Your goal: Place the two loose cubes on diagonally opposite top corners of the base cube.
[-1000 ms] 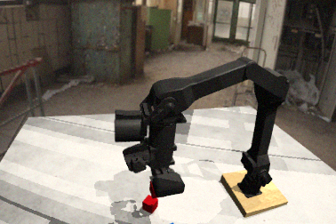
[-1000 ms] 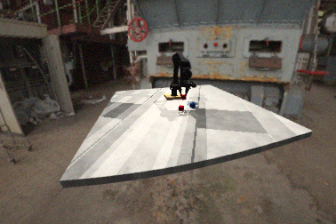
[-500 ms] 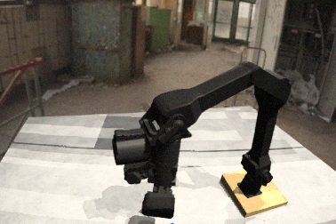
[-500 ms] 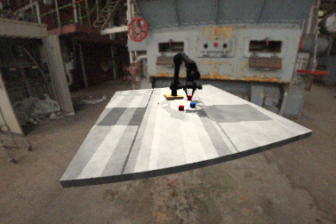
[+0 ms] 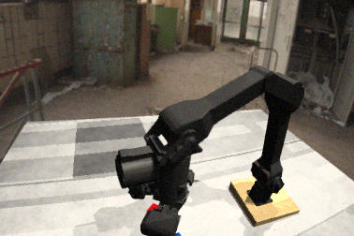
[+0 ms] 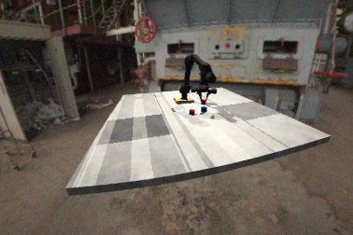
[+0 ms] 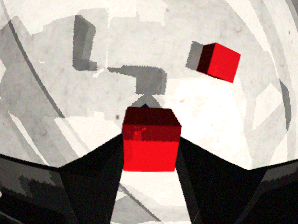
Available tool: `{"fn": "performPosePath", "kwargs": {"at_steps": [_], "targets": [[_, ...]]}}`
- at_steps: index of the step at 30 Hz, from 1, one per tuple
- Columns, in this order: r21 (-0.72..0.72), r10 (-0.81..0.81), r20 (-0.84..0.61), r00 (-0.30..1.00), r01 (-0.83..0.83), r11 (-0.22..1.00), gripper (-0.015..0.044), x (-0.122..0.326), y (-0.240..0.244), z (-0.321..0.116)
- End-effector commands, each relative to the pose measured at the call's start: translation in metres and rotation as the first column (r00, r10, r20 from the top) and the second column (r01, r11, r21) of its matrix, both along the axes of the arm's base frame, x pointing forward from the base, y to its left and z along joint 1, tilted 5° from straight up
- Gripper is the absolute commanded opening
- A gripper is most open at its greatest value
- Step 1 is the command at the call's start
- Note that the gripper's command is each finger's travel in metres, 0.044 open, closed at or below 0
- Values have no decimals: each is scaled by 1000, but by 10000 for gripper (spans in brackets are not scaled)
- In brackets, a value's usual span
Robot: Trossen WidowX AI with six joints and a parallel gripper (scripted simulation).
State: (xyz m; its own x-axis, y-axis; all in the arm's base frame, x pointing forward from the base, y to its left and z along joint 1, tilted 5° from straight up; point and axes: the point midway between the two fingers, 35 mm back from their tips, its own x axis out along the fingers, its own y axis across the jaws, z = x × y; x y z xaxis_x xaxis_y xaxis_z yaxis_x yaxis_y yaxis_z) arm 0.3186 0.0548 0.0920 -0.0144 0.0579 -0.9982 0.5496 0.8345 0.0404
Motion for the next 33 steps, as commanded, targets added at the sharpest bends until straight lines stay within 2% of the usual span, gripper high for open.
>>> {"fn": "performPosePath", "kwargs": {"at_steps": [1, 19, 33], "targets": [[2, -7, -8, 1000, 7, 1000, 105, -1, 1, -3], [3, -12, -8, 1000, 12, 1000, 105, -2, 4, -29], [3, -12, -8, 1000, 12, 1000, 105, -2, 4, -29]]}}
